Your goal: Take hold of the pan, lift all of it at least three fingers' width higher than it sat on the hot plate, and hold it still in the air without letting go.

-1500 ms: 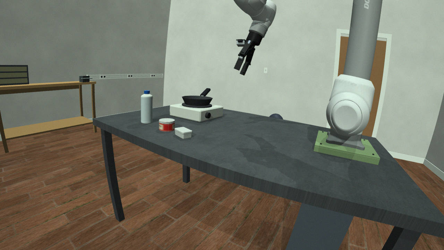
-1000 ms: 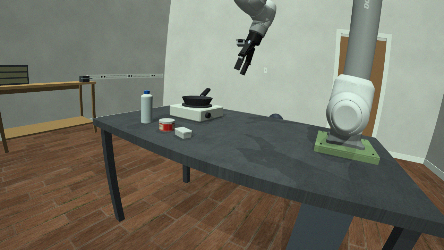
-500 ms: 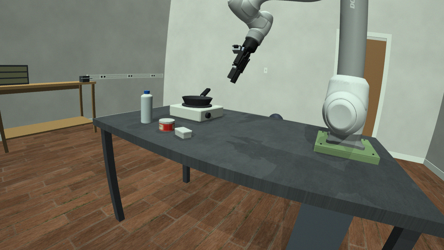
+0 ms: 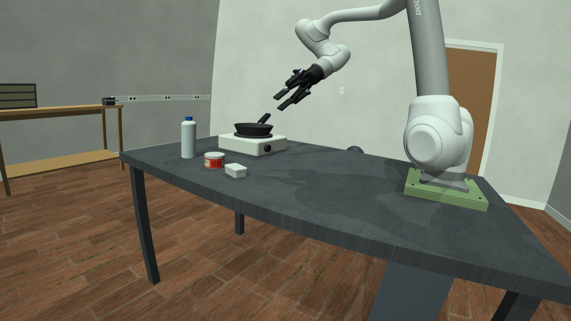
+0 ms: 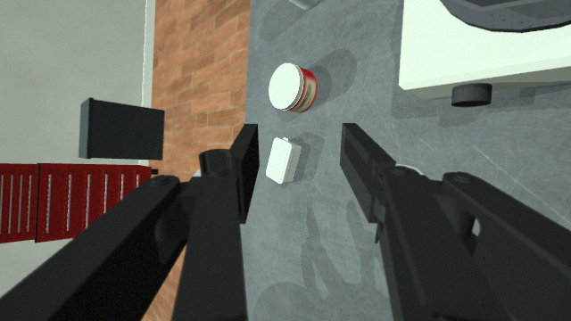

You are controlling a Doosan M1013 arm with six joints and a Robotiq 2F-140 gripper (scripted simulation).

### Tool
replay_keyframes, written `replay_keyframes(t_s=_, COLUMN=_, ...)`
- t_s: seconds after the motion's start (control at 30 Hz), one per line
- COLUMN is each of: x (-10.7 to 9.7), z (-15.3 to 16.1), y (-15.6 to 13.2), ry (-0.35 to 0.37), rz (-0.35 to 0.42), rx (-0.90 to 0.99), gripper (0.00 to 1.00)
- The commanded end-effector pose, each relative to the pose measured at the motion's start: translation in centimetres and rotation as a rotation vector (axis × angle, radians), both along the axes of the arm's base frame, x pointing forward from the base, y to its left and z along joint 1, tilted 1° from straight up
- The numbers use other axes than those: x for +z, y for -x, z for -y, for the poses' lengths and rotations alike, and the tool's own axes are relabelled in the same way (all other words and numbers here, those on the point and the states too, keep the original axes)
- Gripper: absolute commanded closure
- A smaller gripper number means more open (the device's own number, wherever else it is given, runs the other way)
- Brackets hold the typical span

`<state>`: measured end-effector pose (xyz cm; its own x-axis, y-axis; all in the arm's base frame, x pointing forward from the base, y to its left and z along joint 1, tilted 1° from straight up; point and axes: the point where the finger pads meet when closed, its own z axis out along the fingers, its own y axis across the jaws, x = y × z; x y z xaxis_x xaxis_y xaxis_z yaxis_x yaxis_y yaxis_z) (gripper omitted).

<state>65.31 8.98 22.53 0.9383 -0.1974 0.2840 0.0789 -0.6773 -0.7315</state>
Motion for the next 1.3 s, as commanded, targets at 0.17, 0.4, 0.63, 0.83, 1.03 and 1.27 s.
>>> replay_keyframes(t_s=0.17, x=0.1, z=2.1, y=-4.8, ry=-0.228, rz=0.067, rx=-0.129, gripper=0.59)
replay_keyframes(t_s=0.4, x=0.3, z=8.3, y=-10.5, ry=-0.411, rz=0.169, rx=-0.327, gripper=0.59)
replay_keyframes(t_s=0.63, x=-0.2, z=14.5, y=-13.9, ry=-0.507, rz=0.253, rx=-0.485, gripper=0.59)
replay_keyframes(t_s=0.83, x=-0.9, z=19.4, y=-15.6, ry=-0.554, rz=0.313, rx=-0.599, gripper=0.59)
replay_keyframes(t_s=1.03, x=-1.9, z=25.0, y=-16.8, ry=-0.589, rz=0.377, rx=-0.724, gripper=0.59)
replay_keyframes(t_s=1.27, x=-2.2, z=26.9, y=-17.1, ry=-0.597, rz=0.399, rx=-0.764, gripper=0.59)
